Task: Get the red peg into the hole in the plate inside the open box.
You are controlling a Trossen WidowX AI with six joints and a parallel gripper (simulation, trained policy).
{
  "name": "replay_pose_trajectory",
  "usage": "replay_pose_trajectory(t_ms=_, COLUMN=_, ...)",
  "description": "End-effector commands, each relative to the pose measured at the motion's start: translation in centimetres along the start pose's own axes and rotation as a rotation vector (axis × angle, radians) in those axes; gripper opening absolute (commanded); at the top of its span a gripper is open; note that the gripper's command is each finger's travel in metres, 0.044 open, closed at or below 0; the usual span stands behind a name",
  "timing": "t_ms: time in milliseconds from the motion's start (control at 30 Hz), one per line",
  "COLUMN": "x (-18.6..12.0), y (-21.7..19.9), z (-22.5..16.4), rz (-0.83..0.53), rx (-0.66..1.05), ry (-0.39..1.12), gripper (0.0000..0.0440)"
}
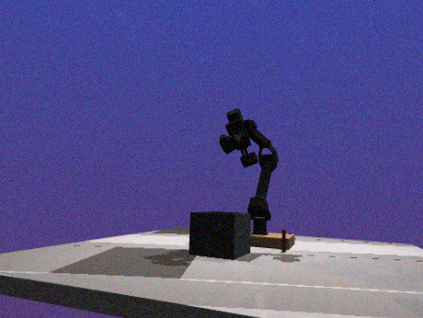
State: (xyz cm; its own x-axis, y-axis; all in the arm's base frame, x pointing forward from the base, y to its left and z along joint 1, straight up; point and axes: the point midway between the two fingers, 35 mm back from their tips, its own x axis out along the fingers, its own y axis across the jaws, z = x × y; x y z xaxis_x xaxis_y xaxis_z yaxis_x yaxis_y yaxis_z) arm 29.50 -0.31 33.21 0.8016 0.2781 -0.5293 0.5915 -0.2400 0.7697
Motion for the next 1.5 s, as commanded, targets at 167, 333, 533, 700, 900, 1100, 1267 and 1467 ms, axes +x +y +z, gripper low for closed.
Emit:
replay_pose_trajectory(t_ms=167, x=2.0, y=-4.0, z=-2.7, rz=-0.168, rx=0.045, ry=0.054, gripper=0.0437)
replay_pose_trajectory(t_ms=333, x=2.9, y=-6.9, z=-4.1, rz=-0.285, rx=0.064, ry=0.075, gripper=0.0434)
replay_pose_trajectory(t_ms=533, x=3.6, y=-10.6, z=-5.5, rz=-0.435, rx=0.082, ry=0.081, gripper=0.0432)
replay_pose_trajectory(t_ms=700, x=3.9, y=-13.6, z=-6.4, rz=-0.559, rx=0.088, ry=0.069, gripper=0.0431)
replay_pose_trajectory(t_ms=900, x=4.0, y=-17.1, z=-7.0, rz=-0.698, rx=0.08, ry=0.036, gripper=0.0432)
replay_pose_trajectory(t_ms=1100, x=3.9, y=-20.3, z=-7.2, rz=-0.818, rx=0.047, ry=-0.01, gripper=0.0436)
replay_pose_trajectory(t_ms=1267, x=3.9, y=-22.5, z=-7.1, rz=-0.899, rx=0.002, ry=-0.051, gripper=0.044)
replay_pose_trajectory(t_ms=1467, x=4.0, y=-24.7, z=-6.6, rz=-0.974, rx=-0.061, ry=-0.093, gripper=0.044)
